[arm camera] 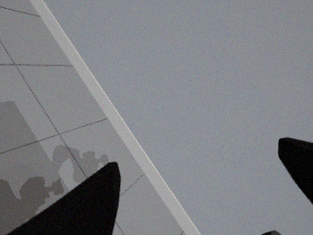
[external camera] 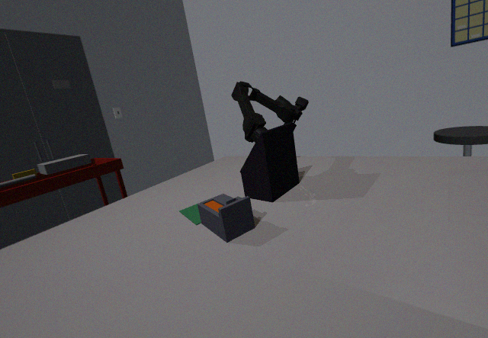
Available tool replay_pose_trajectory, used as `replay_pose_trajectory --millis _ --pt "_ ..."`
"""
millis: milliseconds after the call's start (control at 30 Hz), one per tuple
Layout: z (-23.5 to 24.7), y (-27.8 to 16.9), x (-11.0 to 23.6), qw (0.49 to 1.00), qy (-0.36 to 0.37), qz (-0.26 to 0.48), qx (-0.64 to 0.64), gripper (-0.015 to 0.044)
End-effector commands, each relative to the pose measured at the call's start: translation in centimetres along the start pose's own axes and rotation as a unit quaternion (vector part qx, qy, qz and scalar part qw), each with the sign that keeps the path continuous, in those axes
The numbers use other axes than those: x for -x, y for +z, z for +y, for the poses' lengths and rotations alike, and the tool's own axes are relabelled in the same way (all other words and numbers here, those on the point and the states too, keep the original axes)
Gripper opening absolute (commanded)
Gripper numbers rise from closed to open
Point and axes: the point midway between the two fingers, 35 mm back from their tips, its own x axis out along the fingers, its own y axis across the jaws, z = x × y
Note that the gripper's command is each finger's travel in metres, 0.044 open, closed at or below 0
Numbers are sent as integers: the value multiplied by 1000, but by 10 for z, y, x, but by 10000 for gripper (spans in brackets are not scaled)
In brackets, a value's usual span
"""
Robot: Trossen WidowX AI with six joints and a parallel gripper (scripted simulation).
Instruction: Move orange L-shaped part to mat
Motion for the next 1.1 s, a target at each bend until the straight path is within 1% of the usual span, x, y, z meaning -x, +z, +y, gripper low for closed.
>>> replay_pose_trajectory --millis 0,133,233,267,467,600,700,867,1067 --pt "2 1 -1 1000 1 -1 -1 374" --pt "19 10 -8 1000 17 -3 0 269" --pt "48 26 -17 999 43 -8 3 190" --pt "61 34 -21 998 54 -10 4 180" --pt "161 93 -31 989 141 -30 13 180" --pt "232 138 -21 978 203 -47 21 180" --pt "264 156 -10 970 236 -50 -13 180" --pt "334 207 25 948 301 -62 -87 180" --pt "408 270 90 903 385 -63 -181 180"
